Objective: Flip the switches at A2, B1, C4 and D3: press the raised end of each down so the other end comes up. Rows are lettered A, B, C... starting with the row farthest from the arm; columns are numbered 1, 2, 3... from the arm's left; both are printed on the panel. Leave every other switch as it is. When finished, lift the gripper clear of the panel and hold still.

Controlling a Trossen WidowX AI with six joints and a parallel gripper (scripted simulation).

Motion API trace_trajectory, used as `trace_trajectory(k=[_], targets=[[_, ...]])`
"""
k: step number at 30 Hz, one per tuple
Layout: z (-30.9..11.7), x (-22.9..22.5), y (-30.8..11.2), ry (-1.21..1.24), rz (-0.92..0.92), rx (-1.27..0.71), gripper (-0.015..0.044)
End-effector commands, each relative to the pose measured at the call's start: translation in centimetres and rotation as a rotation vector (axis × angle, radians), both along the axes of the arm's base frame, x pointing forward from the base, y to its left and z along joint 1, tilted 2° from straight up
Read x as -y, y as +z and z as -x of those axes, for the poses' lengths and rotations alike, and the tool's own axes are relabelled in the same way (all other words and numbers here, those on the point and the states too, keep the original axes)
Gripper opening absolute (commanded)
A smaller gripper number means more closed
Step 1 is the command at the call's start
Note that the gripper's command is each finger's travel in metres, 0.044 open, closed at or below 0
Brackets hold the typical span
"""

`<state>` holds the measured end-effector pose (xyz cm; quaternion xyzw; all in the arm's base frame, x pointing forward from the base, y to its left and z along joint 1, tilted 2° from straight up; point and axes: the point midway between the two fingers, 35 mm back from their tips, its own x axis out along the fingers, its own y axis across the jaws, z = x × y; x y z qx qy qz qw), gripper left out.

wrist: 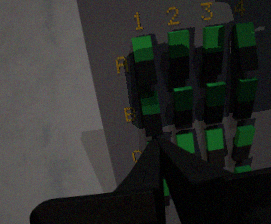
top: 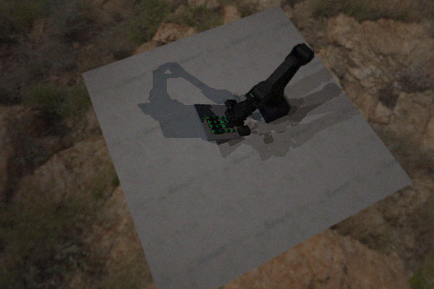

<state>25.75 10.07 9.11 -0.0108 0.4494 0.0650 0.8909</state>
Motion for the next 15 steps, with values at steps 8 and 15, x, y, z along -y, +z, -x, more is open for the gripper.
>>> trace_trajectory(k=[8, 15], targets=[[-0.7, 0.0, -1.2, 0.0, 0.005, 0.006, 0.0], [-1.1, -0.1, -1.8, 0.0, 0.005, 0.006, 0.0]])
